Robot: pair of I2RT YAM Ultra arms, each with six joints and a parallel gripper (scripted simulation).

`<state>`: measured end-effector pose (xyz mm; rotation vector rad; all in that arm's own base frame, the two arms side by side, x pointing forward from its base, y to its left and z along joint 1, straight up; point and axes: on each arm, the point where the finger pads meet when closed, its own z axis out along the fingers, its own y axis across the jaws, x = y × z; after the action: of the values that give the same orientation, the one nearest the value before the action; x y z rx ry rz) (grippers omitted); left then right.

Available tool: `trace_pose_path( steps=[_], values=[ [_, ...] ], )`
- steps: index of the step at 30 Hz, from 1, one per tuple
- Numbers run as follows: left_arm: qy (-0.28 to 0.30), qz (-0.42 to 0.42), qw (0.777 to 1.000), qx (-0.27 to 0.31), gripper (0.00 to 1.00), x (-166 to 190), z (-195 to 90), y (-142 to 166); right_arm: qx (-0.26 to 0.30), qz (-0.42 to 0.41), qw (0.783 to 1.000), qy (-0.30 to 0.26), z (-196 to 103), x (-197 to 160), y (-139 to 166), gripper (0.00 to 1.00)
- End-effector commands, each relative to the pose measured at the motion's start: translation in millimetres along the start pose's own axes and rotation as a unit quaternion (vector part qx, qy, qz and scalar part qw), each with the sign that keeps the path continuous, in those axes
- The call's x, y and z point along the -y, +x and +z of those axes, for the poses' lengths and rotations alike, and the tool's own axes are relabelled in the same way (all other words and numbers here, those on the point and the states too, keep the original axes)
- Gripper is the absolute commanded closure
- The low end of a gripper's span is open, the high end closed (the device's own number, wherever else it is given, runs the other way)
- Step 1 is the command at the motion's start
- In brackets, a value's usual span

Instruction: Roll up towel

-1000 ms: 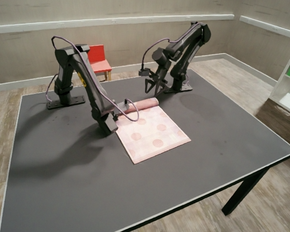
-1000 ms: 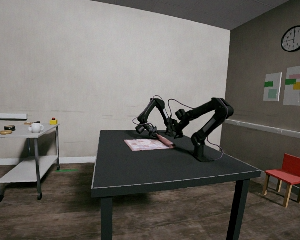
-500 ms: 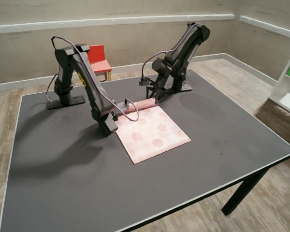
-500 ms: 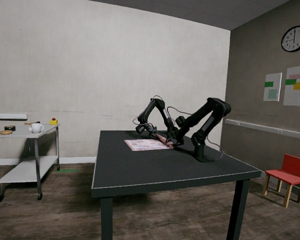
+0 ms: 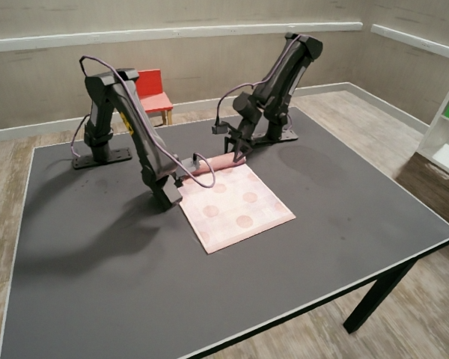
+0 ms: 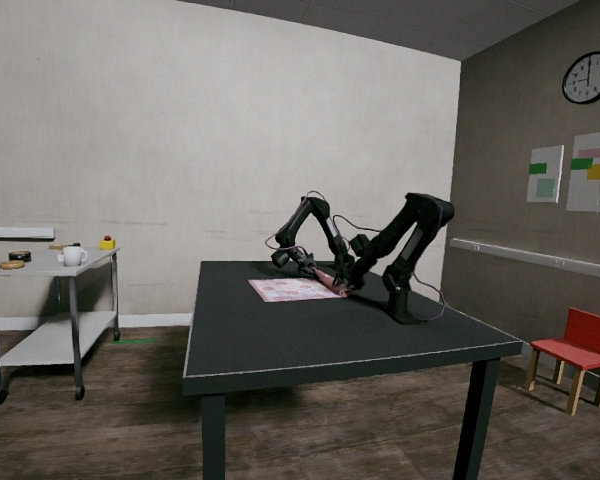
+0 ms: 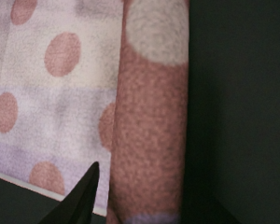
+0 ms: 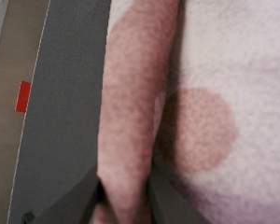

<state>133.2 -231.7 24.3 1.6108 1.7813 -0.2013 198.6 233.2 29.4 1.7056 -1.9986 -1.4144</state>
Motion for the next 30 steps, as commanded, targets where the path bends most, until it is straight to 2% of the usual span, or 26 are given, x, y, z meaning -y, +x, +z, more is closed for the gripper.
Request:
trace_pose_path(
  steps=[1, 4, 6, 7, 21, 30],
  values=[
    [-0.003, -0.001, 1.000, 0.009, 0.40, 0.5, 1.3, -3.4, -0.002, -0.009, 1.000, 0.005, -2.0, 3.9, -0.8, 0.79],
    [-0.003, -0.001, 1.000, 0.009, 0.53, 0.5, 1.3, -3.4, -0.002, -0.009, 1.000, 0.005, -2.0, 3.9, -0.8, 0.79],
    [-0.003, -0.001, 1.000, 0.009, 0.53, 0.5, 1.3, -3.4, -0.002, -0.009, 1.000, 0.005, -2.0, 3.9, -0.8, 0.79],
    [-0.003, -0.001, 1.000, 0.009, 0.57, 0.5, 1.3, -3.4, -0.002, -0.009, 1.000, 0.005, -2.0, 3.9, -0.8, 0.79],
    [-0.003, -0.001, 1.000, 0.009, 0.72, 0.5, 1.3, -3.4, -0.002, -0.009, 1.000, 0.005, -2.0, 3.9, -0.8, 0.79],
    [-0.003, -0.001, 1.000, 0.009, 0.76, 0.5, 1.3, -3.4, -0.002, -0.009, 1.000, 0.005, -2.0, 3.9, -0.8, 0.79]
  ],
)
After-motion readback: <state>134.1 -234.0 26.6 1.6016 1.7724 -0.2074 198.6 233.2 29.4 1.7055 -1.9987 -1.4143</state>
